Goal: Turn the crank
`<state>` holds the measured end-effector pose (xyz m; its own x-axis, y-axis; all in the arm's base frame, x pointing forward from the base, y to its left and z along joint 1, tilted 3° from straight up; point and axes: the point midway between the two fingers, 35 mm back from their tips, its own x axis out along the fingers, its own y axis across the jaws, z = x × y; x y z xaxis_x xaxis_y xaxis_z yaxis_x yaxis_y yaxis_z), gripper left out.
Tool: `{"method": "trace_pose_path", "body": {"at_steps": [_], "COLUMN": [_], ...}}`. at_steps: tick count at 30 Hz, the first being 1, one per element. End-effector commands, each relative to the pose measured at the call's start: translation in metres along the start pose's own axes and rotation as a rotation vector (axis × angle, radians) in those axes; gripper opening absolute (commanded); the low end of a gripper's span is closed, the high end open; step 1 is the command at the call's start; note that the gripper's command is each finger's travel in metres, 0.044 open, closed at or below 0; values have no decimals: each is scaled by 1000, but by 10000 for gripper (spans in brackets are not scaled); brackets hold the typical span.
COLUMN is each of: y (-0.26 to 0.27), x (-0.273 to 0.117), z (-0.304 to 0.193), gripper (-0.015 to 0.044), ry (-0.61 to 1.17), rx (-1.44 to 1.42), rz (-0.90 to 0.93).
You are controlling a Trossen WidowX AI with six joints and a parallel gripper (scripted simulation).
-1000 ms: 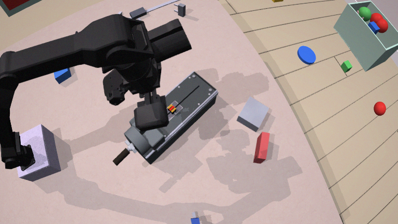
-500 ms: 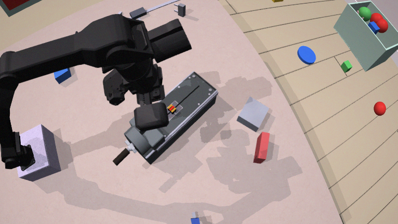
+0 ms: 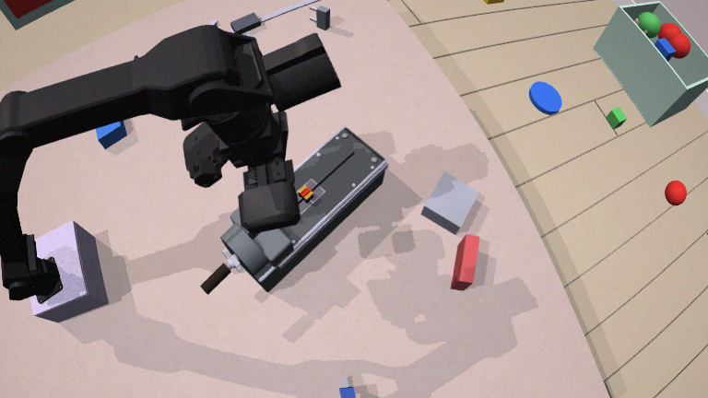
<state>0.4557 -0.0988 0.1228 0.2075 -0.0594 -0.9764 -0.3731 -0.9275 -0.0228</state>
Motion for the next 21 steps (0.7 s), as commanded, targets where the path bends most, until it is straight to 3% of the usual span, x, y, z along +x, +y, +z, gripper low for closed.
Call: {"method": "trace_pose_path", "body": {"at_steps": [1, 11, 12, 21], "y": [0, 0, 0, 0], "x": [0, 0, 0, 0], "z": [0, 0, 0, 0], "gripper": [184, 440, 440, 204], "ry": [0, 0, 0, 0], "rx": [0, 0, 0, 0], "rz": [-1, -1, -1, -1]}}
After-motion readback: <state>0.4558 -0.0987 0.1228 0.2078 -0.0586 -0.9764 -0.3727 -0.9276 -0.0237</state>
